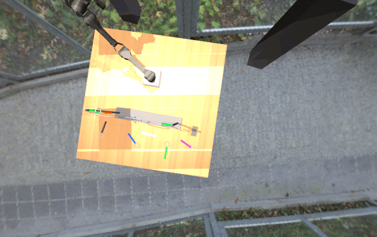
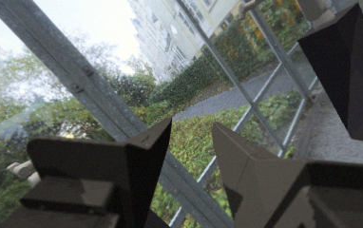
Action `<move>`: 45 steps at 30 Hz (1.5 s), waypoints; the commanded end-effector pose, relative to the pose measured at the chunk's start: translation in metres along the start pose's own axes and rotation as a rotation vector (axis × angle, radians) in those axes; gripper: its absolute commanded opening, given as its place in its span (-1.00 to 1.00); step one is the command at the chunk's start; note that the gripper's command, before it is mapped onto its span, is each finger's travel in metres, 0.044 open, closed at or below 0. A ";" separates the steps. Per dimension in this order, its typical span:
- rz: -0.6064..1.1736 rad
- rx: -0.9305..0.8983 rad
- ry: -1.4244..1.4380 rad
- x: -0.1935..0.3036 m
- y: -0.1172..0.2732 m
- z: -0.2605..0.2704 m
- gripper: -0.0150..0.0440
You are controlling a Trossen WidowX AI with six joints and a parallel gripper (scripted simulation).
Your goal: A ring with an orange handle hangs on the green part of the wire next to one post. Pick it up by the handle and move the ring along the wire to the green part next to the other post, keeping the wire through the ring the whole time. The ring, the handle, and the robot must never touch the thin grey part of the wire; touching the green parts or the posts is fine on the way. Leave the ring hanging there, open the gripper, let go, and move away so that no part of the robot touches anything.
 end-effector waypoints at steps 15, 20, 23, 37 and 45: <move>-0.461 0.183 0.149 -0.257 -0.102 -0.053 0.05; -0.594 0.251 0.207 -0.323 -0.096 -0.077 0.05; -0.674 0.296 0.244 -0.360 -0.085 -0.091 0.05; -1.048 0.548 0.426 -0.490 0.023 -0.148 0.05; -1.251 0.726 0.529 -0.522 0.114 -0.168 0.05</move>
Point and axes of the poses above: the point midway between the two fingers, 35 mm back from their tips, its own y axis back along the fingers, its own z axis across the jaws, x = y × z, the point moved 5 cm from there along y, back along the fingers, and after that the axes turned 8 degrees about -y, right-handed, at the moved point
